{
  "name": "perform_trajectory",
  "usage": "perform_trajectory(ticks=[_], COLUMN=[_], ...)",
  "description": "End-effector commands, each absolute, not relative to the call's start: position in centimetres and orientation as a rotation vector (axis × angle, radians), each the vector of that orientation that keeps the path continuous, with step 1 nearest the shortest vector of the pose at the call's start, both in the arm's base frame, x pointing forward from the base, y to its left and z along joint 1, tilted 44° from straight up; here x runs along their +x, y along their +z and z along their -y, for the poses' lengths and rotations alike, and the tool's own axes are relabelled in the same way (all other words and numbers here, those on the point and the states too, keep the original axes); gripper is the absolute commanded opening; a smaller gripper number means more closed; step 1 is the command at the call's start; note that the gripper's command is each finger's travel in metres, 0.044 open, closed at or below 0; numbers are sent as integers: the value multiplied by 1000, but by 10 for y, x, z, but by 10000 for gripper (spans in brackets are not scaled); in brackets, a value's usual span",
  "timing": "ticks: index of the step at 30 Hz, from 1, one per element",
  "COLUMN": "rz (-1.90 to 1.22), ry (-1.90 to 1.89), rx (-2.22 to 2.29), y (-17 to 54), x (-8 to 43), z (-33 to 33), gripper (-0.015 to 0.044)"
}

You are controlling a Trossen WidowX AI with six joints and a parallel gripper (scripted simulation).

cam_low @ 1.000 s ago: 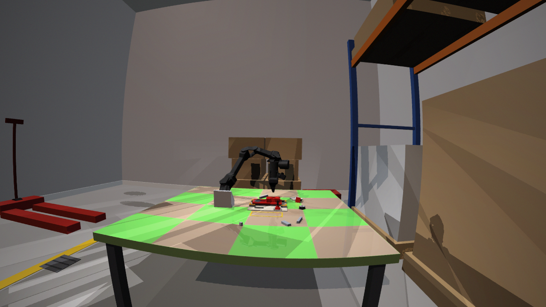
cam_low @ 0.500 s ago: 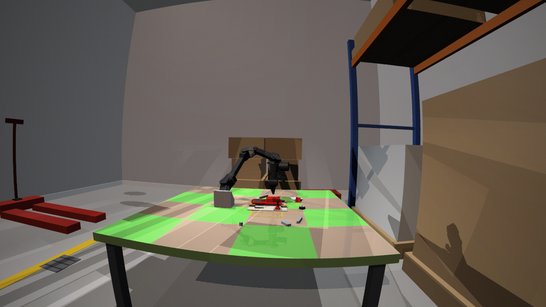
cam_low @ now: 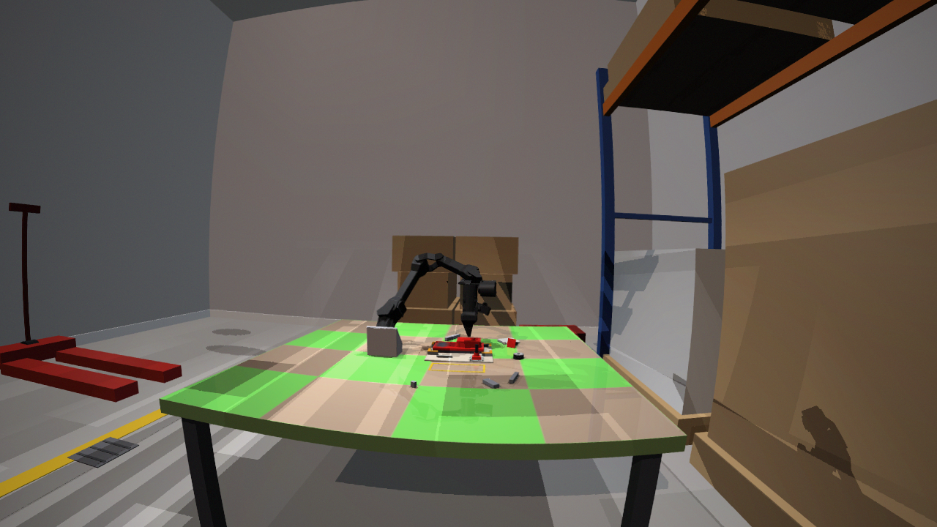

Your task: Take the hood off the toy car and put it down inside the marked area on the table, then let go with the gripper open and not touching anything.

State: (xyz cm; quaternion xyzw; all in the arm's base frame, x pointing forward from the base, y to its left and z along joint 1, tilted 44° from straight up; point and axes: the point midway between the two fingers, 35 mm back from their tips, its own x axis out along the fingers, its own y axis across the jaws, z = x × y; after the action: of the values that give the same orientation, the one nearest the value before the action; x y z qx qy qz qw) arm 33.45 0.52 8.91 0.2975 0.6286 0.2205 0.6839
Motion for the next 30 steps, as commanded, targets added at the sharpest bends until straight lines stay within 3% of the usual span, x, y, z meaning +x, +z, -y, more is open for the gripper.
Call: perform_trajectory(ticks=[1, 30], rz=[-1412, -1411], ry=[495, 496], rx=[675, 676], y=[85, 72], x=[334, 336], z=[-9, -21], gripper=[440, 440])
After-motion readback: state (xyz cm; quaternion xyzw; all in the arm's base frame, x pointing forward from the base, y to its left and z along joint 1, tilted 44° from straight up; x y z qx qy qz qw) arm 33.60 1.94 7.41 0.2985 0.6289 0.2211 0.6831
